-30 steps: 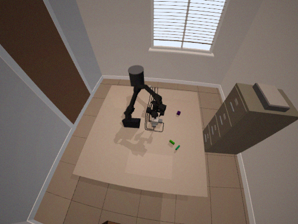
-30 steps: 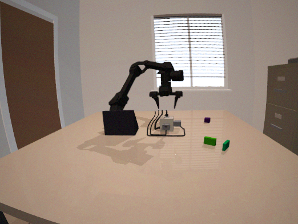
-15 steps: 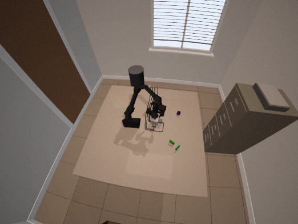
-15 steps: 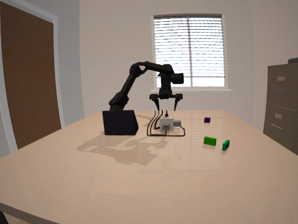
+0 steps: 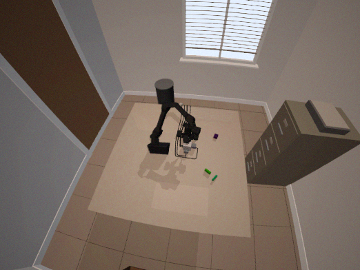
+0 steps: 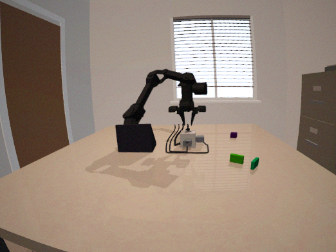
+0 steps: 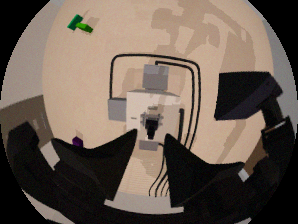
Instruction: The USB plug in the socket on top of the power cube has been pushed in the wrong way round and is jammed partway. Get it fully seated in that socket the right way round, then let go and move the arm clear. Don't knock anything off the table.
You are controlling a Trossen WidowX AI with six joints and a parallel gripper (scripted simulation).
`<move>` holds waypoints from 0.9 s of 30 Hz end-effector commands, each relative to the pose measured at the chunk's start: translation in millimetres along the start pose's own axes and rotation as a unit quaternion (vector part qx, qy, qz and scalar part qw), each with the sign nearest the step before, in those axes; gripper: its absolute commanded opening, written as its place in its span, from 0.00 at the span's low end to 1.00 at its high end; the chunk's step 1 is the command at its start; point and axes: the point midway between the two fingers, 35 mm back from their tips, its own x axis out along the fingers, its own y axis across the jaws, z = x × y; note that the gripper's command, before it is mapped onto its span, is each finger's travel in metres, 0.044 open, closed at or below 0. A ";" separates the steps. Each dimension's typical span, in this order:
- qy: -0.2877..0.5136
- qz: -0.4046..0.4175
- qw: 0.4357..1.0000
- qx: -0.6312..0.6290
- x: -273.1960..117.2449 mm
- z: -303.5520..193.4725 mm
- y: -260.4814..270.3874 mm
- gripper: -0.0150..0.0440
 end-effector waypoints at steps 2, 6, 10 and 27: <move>0.000 0.000 1.000 0.000 -0.3 0.1 0.1 0.33; 0.000 0.000 1.000 0.000 -0.3 0.1 0.1 0.25; 0.000 0.000 1.000 0.000 -0.3 0.1 0.1 0.25; 0.000 0.000 1.000 0.000 -3.0 0.0 0.1 0.25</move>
